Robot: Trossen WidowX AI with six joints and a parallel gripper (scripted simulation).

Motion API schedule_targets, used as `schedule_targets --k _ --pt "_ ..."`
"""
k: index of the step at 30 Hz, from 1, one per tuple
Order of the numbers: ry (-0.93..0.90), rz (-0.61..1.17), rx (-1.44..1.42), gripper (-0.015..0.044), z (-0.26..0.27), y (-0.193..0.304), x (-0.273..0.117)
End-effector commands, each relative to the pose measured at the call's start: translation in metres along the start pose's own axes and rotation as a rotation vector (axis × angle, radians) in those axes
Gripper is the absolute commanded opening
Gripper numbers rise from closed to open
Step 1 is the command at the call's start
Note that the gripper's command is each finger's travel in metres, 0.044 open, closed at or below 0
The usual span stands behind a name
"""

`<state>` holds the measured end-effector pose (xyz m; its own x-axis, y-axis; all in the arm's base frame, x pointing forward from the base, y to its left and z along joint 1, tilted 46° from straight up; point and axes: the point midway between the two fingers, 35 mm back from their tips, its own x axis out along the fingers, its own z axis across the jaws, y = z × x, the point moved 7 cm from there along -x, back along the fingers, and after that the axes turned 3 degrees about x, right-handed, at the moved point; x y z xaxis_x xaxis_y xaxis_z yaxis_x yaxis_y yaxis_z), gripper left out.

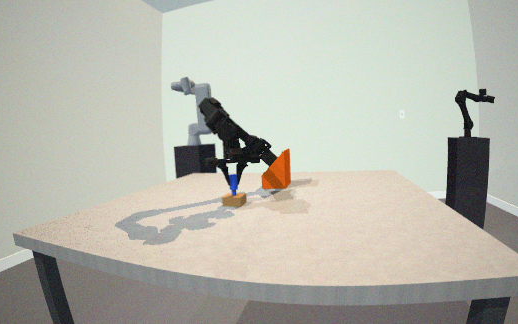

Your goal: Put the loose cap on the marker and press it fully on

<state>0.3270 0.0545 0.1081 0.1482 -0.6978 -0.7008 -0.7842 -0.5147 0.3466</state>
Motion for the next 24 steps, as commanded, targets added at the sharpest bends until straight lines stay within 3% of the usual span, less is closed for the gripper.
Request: schedule_targets --k 1,11,14,19,24 --pt "0.0 0.0 0.0 0.0184 0.0 0.0 0.0" --pt "0.0 0.0 0.0 0.044 0.0 0.0 0.0" --pt "-0.001 -0.001 0.0 0.044 0.0 -0.001 -0.01" --pt "-0.004 -0.001 -0.001 0.044 0.0 -0.001 -0.072" --pt "-0.003 -0.001 -0.001 0.044 0.001 0.0 -0.075"
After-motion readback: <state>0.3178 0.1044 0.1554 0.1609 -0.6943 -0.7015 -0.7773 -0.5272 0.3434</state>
